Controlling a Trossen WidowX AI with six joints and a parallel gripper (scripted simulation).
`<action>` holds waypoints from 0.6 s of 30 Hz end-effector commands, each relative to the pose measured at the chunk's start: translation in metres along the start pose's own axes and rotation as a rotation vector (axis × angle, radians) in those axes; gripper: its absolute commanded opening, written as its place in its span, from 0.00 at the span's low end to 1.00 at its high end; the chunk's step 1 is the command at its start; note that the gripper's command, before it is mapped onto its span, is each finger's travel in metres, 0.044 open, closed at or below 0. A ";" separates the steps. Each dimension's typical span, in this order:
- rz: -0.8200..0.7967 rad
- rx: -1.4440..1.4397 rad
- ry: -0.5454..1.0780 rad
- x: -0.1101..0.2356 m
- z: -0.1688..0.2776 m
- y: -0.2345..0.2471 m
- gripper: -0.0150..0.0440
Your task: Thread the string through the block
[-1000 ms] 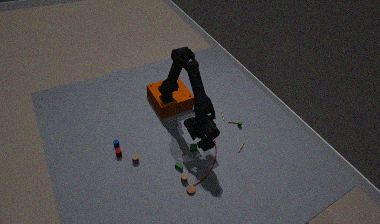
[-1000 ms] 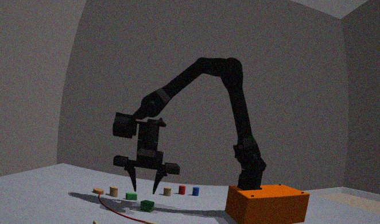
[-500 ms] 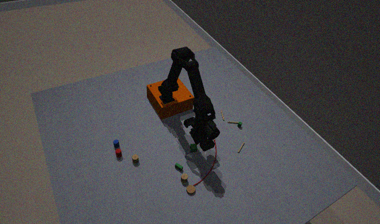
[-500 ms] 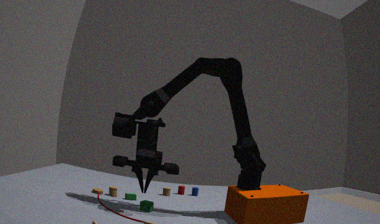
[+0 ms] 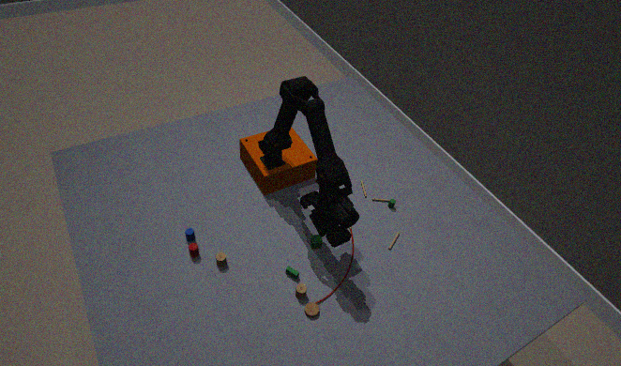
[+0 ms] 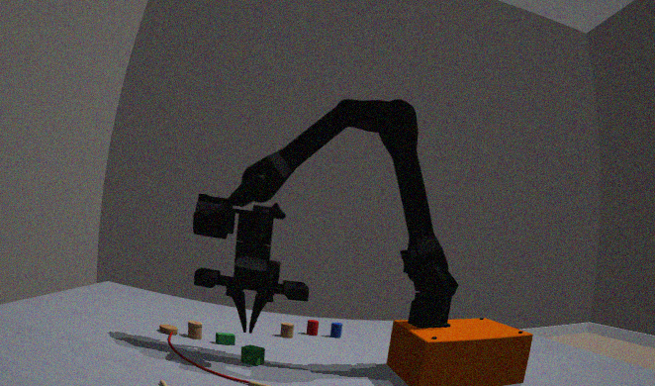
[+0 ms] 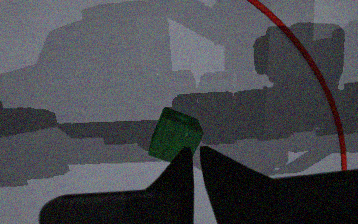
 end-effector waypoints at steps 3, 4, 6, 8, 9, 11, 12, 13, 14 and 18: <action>0.000 0.000 0.000 0.000 0.000 0.000 0.52; 0.000 0.000 0.000 0.000 0.000 0.000 0.57; 0.000 0.000 0.000 0.000 0.000 0.000 0.65; 0.000 0.000 0.000 0.000 0.000 0.000 0.67; 0.000 0.000 0.000 0.000 0.000 0.000 0.62; 0.000 0.000 0.000 0.000 0.000 0.000 0.53; 0.000 0.000 0.000 0.000 0.000 0.000 0.49; 0.000 0.000 0.000 0.000 0.000 0.000 0.45; 0.000 0.000 0.000 0.000 0.000 0.000 0.40; 0.000 0.000 0.000 0.000 0.000 0.000 0.25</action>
Point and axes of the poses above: the point midway between the two fingers, 35 mm back from their tips, its own x axis back along the fingers, its own y axis across the jaws, z = x × y, the point moved 9 cm from there along x, back along the fingers, and after that the axes turned 11 degrees about x, right-handed, at the moved point
